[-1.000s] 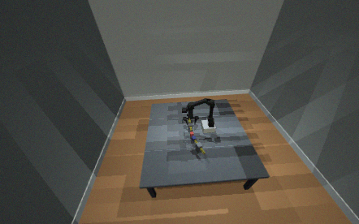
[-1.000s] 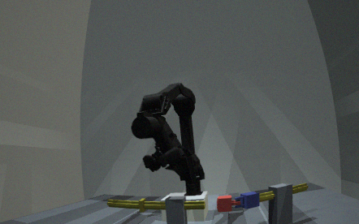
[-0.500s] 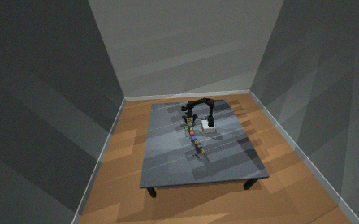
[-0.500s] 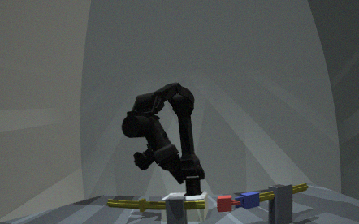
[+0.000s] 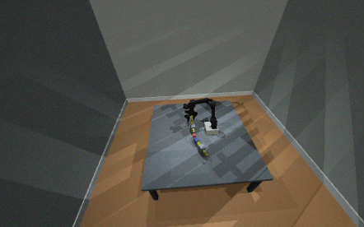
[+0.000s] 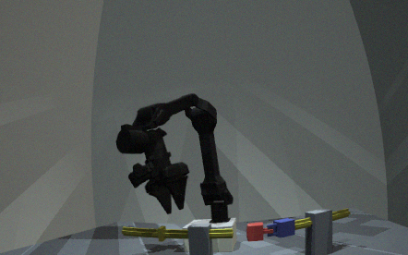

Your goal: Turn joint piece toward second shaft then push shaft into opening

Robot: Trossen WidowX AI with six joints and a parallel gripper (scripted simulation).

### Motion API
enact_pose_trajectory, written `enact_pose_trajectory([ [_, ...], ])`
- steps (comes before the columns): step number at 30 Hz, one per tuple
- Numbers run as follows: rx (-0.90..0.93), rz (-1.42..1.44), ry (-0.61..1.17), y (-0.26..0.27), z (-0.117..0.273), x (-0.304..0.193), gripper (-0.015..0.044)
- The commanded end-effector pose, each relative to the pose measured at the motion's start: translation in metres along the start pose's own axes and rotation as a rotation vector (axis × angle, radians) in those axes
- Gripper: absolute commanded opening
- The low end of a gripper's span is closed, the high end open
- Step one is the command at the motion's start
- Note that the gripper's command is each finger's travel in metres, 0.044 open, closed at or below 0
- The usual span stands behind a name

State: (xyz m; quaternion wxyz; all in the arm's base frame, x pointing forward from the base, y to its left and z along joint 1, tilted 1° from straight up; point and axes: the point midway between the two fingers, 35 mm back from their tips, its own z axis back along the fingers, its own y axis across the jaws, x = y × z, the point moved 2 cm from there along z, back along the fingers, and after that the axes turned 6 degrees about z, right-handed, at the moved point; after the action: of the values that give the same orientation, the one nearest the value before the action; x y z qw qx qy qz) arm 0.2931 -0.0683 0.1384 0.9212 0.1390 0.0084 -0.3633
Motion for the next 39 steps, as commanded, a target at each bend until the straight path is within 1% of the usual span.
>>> enact_pose_trajectory([
  [1, -0.036, 0.122, -0.029, -0.011, 0.005, 0.012, 0.0440],
  [13, -0.164, 0.506, -0.070, -0.049, 0.022, 0.045, 0.0440],
  [26, -0.317, 0.889, -0.035, -0.092, 0.042, 0.072, 0.0440],
  [32, -0.318, 0.888, -0.034, -0.093, 0.042, 0.072, 0.0440],
  [39, -0.309, 0.668, -0.064, -0.096, 0.032, 0.075, 0.0440],
])
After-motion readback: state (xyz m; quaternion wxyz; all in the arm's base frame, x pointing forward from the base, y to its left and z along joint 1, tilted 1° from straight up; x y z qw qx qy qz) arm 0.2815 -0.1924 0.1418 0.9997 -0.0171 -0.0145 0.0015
